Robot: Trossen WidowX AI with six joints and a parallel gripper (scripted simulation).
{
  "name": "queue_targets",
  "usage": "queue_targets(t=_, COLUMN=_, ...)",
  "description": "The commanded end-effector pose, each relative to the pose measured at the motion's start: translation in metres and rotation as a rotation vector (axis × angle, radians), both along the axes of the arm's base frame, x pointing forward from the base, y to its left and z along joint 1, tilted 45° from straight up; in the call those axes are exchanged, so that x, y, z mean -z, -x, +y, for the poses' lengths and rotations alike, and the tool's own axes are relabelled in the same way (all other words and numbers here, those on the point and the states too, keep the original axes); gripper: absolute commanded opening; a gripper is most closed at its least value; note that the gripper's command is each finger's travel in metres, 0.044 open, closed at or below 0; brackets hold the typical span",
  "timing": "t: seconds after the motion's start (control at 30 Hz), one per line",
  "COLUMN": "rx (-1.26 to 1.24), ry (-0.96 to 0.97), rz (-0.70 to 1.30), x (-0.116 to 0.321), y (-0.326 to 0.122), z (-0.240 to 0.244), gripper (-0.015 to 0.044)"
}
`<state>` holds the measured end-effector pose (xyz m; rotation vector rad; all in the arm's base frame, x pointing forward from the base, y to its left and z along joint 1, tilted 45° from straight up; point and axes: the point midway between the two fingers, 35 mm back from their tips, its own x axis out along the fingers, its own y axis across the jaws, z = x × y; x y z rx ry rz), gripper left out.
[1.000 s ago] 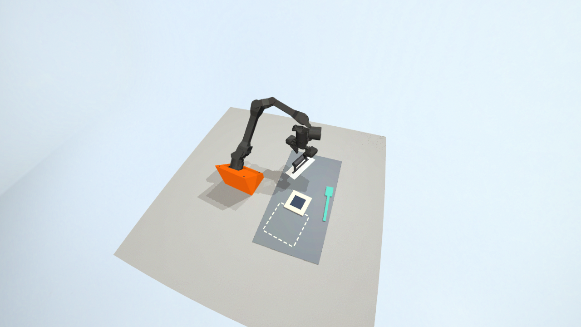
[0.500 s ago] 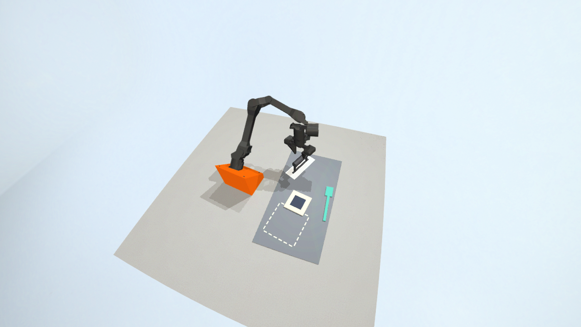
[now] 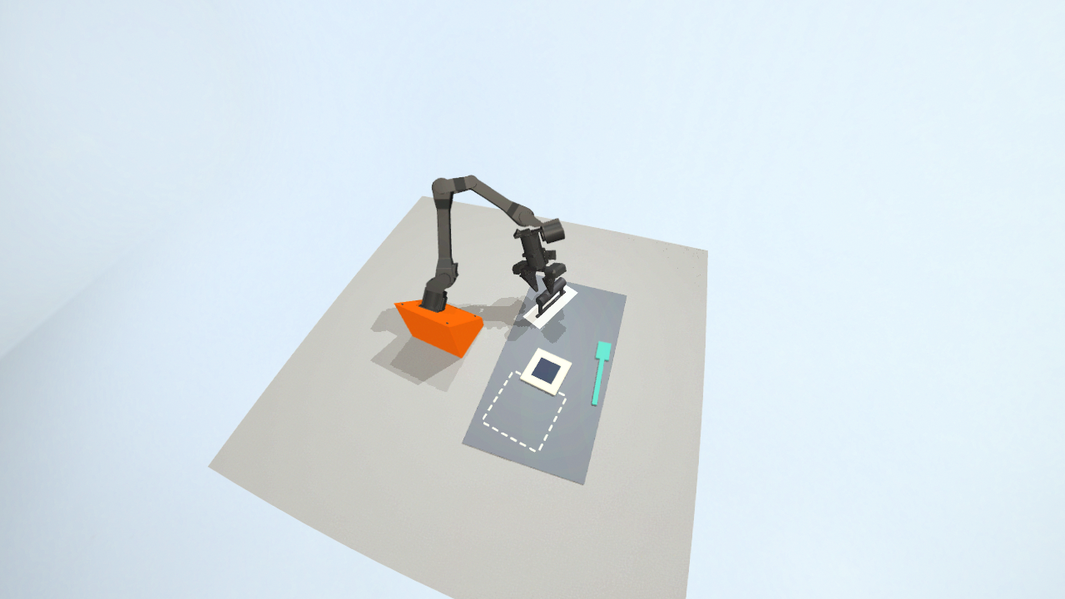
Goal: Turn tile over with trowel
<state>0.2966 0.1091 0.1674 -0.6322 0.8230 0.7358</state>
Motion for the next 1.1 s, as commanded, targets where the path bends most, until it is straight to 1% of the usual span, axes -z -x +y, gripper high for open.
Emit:
queue_targets(t=0.0, rx=0.083, ry=0.027, rz=-0.091, x=0.002, y=0.004, z=0.003, gripper=0.03)
queue_targets(t=0.37, rx=0.293, ry=-0.022, rz=-0.34, x=-0.003, y=0.02, z=0.009, gripper=0.03)
queue_targets(t=0.63, rx=0.297, ry=-0.024, rz=-0.344, x=-0.002, y=0.019, z=0.009, gripper=0.03)
queue_targets(t=1.07, rx=0.297, ry=-0.023, rz=-0.342, x=0.009, y=0.002, z=0.014, gripper=0.03)
